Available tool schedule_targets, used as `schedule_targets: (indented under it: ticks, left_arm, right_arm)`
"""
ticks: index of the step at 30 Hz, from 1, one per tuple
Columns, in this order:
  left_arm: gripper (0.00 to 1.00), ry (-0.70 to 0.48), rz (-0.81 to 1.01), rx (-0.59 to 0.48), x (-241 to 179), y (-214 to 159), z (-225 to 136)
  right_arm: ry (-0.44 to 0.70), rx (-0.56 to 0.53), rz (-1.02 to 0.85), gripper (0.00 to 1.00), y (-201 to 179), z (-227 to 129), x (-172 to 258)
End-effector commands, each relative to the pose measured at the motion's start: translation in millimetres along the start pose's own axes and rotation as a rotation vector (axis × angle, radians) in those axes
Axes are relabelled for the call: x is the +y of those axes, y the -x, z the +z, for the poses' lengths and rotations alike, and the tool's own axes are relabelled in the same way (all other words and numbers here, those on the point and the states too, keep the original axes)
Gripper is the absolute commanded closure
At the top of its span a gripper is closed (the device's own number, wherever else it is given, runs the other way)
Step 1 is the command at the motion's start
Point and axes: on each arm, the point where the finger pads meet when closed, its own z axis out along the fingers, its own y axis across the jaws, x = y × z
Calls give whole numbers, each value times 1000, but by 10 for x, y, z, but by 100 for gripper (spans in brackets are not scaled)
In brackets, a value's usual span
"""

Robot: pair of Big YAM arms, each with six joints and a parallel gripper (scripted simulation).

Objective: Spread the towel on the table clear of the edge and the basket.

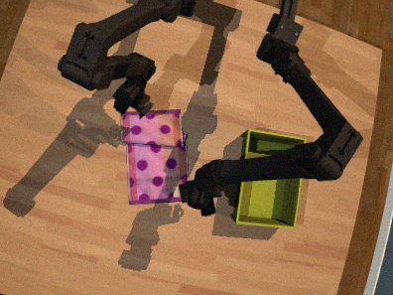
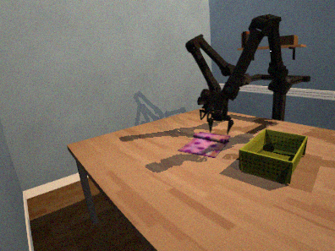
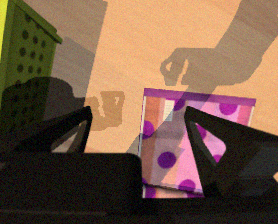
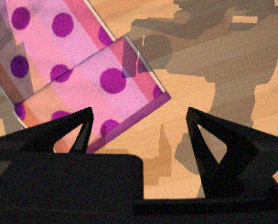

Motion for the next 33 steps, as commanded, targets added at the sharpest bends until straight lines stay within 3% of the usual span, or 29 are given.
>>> schedule_targets:
  ticks: [1,8,14,20,32,33]
  left_arm:
    - [0,-123,280,-93,-508,23,86]
    - [0,-266,584,-162,-1050,-124,248]
    - [0,-345,694,-188,-1327,-202,318]
    - [0,-400,712,-177,-1477,-308,344]
    - [0,-384,694,-183,-1378,-195,345]
    - [11,-397,724,-182,-1478,-277,334]
  right_arm:
    - [49,-20,-177,0,-278,-118,242]
    - [104,-68,-336,0,-457,-198,539]
    - [125,-81,-375,0,-529,-226,645]
    - [121,-90,-350,0,-494,-234,632]
    - [120,-103,-346,0,-430,-184,642]
    - [124,-80,-340,11,-506,-233,639]
